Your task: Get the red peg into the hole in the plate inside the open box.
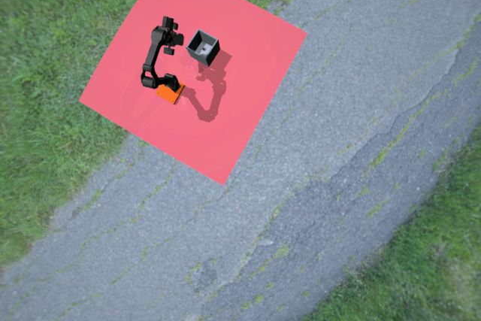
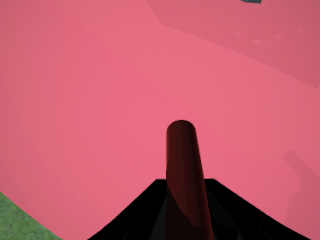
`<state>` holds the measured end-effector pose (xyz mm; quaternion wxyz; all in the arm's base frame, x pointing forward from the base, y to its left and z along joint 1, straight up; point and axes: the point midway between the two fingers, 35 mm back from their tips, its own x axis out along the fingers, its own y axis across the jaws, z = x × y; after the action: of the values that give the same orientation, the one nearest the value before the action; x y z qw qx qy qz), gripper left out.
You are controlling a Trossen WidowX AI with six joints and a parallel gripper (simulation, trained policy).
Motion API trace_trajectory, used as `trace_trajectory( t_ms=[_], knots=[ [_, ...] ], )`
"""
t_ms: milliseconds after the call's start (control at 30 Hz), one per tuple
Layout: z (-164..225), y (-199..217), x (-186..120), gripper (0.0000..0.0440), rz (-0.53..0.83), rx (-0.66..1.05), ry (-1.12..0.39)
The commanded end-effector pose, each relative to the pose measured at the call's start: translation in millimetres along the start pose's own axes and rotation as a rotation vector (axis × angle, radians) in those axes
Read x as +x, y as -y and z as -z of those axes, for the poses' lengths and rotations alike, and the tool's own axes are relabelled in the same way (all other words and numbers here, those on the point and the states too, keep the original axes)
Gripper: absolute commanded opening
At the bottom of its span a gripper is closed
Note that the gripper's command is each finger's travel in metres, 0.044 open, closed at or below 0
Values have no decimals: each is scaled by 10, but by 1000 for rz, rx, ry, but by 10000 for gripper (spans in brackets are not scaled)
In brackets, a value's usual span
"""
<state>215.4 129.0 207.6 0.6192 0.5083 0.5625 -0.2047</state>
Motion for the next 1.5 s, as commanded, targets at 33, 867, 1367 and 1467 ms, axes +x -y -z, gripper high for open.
trace_trajectory(
  t_ms=[33,867,1367,1467],
  knots=[
    [-180,-23,-105,0,-9,18,54],
    [-1033,4,-114,0,109,164,163],
    [-1410,1,93,0,166,199,145],
    [-1473,5,165,0,175,201,137]
  ],
)
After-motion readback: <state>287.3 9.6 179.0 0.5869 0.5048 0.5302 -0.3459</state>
